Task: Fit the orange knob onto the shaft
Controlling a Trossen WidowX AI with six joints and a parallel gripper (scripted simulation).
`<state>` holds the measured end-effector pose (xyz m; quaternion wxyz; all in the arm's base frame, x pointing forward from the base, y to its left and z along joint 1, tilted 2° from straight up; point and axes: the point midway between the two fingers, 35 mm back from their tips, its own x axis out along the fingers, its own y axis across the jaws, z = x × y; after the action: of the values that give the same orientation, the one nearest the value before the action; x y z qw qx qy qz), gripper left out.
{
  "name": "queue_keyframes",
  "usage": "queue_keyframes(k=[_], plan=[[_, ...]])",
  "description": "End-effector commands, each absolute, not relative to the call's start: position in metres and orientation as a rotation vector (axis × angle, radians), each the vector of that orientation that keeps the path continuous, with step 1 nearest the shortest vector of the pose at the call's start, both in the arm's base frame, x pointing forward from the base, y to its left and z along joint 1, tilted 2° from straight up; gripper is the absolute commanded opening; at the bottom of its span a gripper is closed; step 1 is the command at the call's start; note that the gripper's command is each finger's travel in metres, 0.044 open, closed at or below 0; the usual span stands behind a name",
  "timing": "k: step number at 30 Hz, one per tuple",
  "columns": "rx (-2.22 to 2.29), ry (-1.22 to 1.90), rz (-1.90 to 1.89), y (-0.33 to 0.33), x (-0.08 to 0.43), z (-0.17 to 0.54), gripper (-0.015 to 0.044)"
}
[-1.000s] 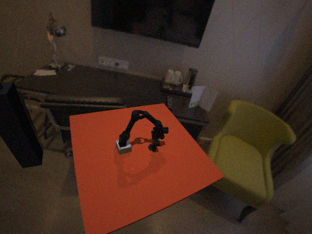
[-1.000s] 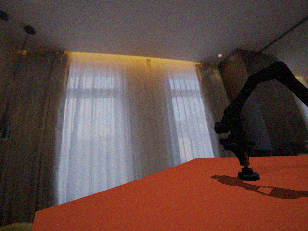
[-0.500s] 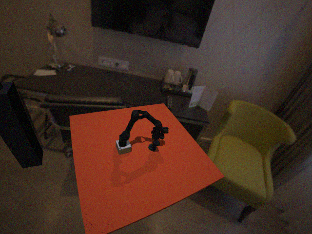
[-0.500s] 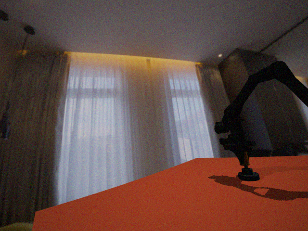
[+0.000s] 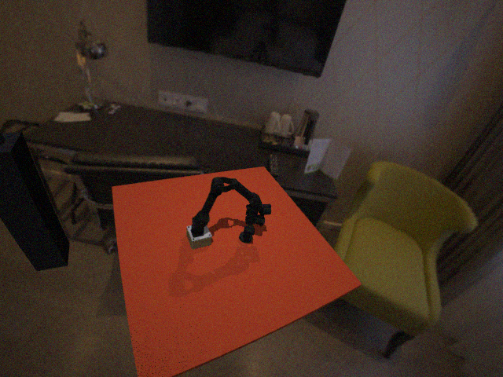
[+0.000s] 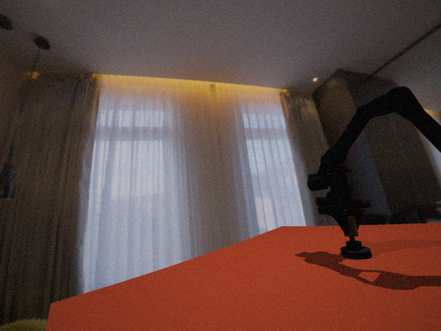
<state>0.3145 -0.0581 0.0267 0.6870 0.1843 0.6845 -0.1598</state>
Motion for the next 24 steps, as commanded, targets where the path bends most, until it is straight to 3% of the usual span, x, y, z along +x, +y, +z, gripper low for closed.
queue_keyframes(k=[1,24], plan=[[0.421,1.526,-0.372,-0.0591,0.3160,0.0260,0.0000],[0.441,1.523,-0.392,-0.0586,0.3128,0.0281,0.0000]])
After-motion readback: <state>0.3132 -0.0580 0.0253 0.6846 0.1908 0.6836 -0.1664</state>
